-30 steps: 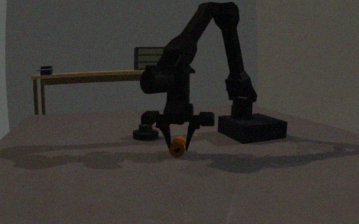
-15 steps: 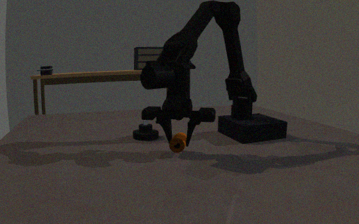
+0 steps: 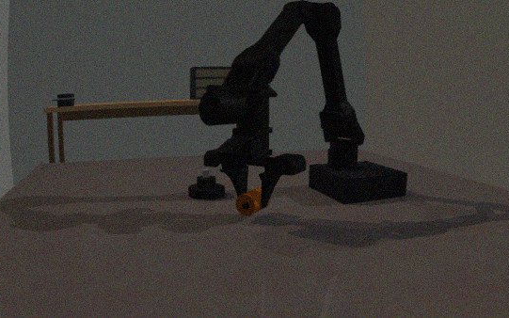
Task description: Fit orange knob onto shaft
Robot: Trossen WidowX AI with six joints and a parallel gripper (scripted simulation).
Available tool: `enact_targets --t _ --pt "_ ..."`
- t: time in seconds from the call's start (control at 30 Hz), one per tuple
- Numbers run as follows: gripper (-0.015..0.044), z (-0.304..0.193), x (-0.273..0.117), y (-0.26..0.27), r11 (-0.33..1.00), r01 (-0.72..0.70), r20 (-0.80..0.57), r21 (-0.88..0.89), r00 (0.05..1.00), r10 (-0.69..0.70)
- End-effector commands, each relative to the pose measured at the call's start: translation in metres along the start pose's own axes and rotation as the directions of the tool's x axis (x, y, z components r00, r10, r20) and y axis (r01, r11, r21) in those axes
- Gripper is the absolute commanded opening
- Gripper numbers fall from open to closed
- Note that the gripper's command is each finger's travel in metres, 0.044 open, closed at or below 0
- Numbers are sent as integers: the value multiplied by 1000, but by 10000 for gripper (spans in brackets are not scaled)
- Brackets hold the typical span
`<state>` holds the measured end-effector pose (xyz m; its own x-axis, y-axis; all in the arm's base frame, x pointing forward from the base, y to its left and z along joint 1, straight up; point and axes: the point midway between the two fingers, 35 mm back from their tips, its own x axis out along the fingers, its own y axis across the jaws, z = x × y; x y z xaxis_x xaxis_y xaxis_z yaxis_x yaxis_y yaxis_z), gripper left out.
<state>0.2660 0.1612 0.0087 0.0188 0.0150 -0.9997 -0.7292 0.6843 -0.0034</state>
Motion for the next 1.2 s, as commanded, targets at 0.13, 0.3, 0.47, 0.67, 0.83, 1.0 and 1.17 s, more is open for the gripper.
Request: enact_targets --t 0.13,0.3,0.47,0.67,0.83,1.0,1.17 --pt "179 0 -1 0 977 1 1 211 1000 -2" --pt "179 0 -1 0 928 1 1 372 1000 -2" --pt "179 0 -1 0 853 1 1 522 1000 -2" --pt "179 0 -1 0 827 1 1 562 1000 -2" --pt "179 0 -1 0 756 1 1 654 1000 -2" --pt "179 0 -1 0 635 1 1 772 1000 -2" --pt "179 0 -1 0 497 0 1 868 1000 -2"
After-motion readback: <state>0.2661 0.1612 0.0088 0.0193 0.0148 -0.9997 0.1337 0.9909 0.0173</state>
